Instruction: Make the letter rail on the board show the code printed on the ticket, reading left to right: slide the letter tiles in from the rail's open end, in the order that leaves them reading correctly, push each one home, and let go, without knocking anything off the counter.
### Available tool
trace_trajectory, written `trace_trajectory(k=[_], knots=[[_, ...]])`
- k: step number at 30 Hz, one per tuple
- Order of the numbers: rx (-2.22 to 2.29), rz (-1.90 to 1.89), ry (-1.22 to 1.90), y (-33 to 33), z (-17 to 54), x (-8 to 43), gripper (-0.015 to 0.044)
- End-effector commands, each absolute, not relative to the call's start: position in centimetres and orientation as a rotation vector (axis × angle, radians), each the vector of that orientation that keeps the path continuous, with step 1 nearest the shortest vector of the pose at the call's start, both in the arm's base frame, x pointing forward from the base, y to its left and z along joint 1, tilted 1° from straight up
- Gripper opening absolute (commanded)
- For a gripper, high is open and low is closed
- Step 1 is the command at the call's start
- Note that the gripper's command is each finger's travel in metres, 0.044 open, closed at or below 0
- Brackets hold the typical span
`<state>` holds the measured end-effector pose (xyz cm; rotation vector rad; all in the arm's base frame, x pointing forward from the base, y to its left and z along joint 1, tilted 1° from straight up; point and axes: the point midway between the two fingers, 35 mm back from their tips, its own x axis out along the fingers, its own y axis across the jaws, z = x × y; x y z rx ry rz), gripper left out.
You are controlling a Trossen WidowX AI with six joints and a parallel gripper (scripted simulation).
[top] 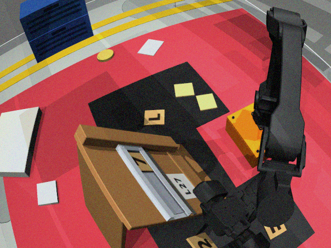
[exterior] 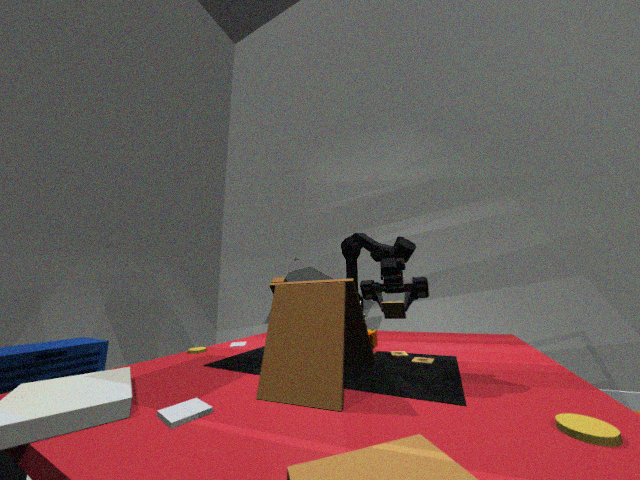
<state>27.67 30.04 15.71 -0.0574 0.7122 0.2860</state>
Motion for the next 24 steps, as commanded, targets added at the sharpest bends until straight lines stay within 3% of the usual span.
trace_trajectory(k=[1,24], knots=[[-0.066,0.29,0.716,29.8,15.5,27.7,0.0],[-0.067,0.289,0.716,28.7,15.4,28.0,0.0]])
